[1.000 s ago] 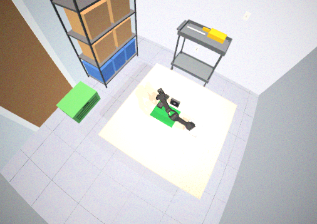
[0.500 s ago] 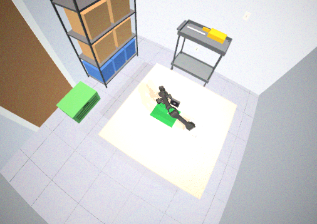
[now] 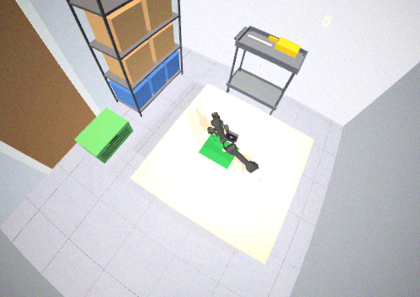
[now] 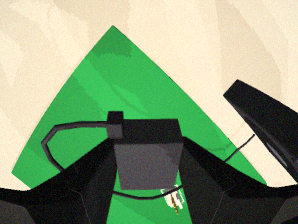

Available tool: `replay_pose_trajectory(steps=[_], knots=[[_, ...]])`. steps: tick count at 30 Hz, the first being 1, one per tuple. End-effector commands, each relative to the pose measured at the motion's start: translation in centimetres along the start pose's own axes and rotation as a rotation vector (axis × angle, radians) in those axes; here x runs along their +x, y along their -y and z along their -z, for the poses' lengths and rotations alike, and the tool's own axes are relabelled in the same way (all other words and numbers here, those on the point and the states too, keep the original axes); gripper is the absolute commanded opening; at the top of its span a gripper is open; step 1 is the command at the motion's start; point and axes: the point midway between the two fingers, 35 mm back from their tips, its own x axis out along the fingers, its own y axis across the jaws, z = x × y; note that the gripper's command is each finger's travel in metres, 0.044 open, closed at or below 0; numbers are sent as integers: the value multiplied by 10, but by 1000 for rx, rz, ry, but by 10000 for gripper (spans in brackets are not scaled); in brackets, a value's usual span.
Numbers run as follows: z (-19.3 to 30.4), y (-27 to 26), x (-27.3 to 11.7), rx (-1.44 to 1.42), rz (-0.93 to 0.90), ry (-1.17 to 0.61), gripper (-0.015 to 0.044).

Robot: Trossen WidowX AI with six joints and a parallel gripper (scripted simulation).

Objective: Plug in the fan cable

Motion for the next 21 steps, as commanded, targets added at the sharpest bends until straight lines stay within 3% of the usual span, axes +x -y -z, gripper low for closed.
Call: replay_pose_trajectory(steps=[1, 21], knots=[[-1, 1, 4, 4, 22, 16, 0], [-11, 8, 26, -24, 136, 147, 0]])
